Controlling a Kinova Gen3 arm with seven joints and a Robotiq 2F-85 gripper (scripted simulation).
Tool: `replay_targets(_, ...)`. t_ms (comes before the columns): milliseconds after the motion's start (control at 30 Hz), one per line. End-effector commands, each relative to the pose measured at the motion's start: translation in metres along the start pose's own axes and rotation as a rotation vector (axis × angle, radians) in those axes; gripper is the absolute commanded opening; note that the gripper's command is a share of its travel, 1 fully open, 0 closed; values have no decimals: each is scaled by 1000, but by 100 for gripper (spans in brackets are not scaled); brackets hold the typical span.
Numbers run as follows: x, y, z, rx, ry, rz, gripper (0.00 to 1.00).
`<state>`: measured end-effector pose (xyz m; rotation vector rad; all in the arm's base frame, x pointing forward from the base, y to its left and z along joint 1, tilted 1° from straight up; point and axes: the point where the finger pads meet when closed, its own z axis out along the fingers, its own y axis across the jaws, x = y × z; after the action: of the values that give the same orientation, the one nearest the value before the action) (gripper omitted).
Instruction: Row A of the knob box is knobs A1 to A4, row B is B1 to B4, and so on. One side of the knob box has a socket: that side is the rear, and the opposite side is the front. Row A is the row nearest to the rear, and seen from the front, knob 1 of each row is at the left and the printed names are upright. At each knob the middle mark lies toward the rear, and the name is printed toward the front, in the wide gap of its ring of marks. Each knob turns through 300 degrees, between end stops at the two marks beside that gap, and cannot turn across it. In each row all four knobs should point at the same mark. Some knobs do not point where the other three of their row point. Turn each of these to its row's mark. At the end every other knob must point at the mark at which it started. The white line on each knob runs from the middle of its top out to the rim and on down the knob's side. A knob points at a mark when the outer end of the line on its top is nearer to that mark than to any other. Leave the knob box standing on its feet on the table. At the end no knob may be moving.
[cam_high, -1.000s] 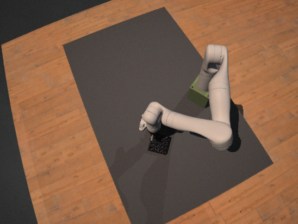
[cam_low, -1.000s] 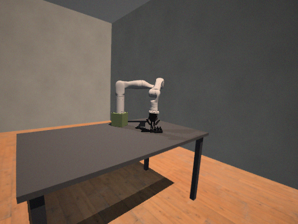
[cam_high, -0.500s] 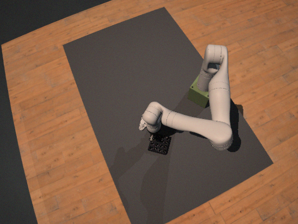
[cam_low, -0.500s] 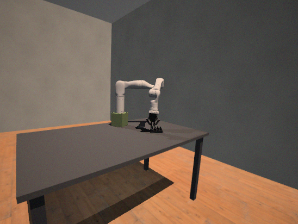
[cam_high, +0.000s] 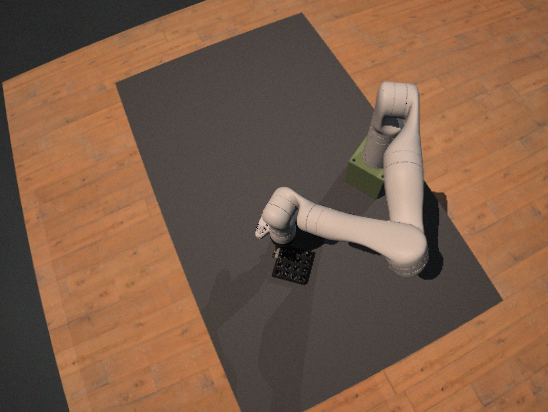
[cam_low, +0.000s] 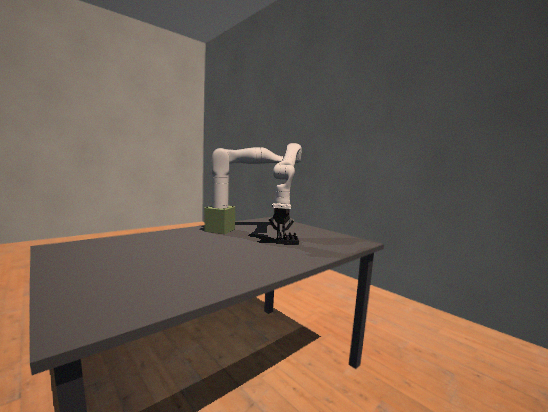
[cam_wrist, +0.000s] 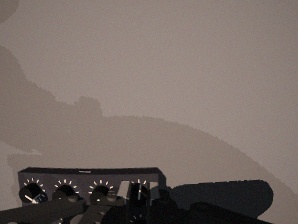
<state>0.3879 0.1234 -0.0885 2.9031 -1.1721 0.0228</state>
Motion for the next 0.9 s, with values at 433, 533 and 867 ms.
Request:
replay_targets(433, 0, 0, -1, 1, 0, 139, 8)
replay_targets(533, 0, 0, -1, 1, 0, 179, 8)
replay_targets(867, 0, 0, -1, 1, 0, 297, 8)
